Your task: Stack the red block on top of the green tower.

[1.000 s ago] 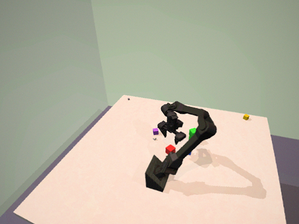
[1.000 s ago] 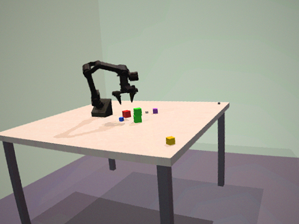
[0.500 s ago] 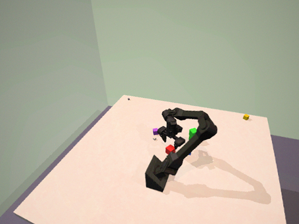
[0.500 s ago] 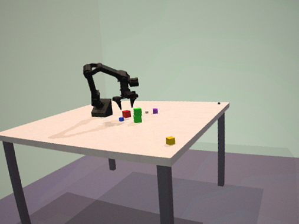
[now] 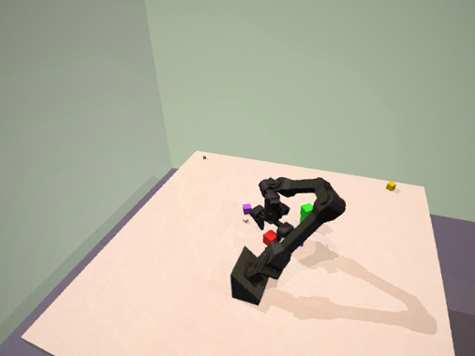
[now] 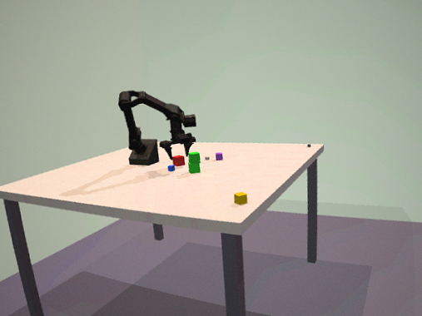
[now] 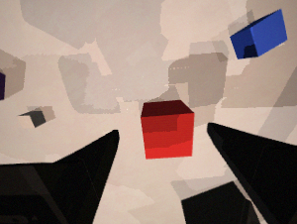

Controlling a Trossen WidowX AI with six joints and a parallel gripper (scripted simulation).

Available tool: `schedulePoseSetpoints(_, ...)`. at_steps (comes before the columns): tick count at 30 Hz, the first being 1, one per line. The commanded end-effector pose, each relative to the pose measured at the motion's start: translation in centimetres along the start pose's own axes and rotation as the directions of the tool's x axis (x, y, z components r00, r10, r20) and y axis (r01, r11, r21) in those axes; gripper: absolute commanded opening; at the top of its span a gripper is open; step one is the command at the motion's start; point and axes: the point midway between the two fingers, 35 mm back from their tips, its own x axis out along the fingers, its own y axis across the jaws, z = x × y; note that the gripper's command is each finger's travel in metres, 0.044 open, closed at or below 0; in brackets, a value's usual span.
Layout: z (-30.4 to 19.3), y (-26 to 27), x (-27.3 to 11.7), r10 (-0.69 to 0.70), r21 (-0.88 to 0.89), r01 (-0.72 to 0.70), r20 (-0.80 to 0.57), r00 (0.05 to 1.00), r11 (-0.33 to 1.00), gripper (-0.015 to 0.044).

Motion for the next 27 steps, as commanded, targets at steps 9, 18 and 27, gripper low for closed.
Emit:
schedulePoseSetpoints(9, -0.2, -0.3, 2.2, -0.011, -0.006, 0.011, -0.003, 1.0, 1.0, 0.044)
schedulePoseSetpoints(18, -0.3, -0.4, 2.9, -0.012, -0.006, 0.012, -0.002, 1.0, 1.0, 0.044)
schedulePoseSetpoints(27, -0.3, -0.4, 2.9, -0.012, -0.006, 0.012, -0.002, 1.0, 1.0, 0.044)
